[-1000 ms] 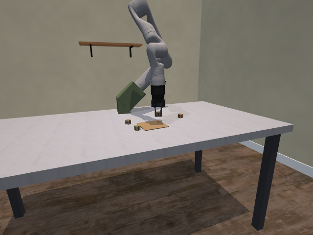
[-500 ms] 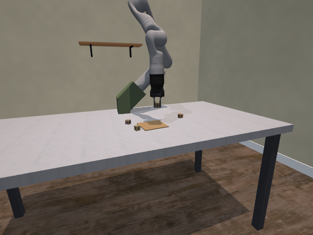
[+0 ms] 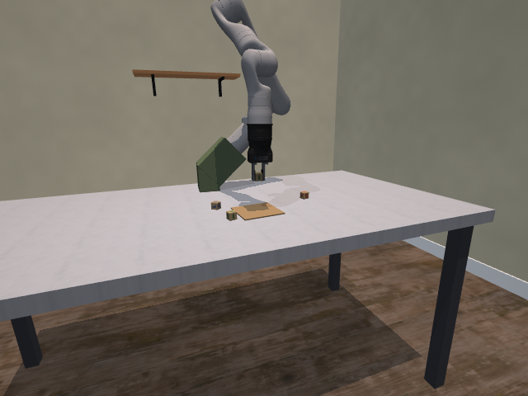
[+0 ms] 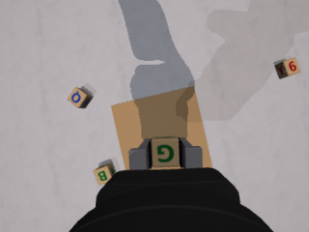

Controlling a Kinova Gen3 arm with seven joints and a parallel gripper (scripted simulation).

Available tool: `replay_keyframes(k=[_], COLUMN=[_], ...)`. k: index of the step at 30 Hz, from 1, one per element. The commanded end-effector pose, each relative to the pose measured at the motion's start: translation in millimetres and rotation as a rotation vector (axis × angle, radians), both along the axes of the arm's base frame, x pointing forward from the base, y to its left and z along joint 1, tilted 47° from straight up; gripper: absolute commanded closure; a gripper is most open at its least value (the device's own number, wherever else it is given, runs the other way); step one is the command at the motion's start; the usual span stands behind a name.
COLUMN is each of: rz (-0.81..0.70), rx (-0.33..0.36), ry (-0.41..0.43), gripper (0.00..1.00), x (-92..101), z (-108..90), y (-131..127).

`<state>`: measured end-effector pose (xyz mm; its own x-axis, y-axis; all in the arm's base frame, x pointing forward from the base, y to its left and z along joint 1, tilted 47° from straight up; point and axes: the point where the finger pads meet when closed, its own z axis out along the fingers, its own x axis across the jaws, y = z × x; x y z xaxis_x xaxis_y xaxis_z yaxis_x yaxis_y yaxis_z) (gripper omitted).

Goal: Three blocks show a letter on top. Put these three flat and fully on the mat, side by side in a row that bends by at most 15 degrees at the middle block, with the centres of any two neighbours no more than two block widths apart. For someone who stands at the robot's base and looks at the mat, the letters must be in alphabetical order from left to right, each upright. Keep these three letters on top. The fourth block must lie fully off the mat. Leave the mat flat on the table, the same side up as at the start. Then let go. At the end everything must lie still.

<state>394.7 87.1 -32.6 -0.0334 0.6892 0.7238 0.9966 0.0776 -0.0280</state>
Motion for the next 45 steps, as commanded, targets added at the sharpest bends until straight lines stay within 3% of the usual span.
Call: replay_keyframes(k=[1, 23, 45], rz=[0.016, 0.022, 0.022], rx=[0.019, 0.02, 0.02], ry=[-0.023, -0.028, -0.028], gripper=[0.51, 0.51, 0.51], x=[0.4, 0.1, -5.6], z=[-5.2, -9.4, -64.0], y=[-3.8, -0.6, 57.9])
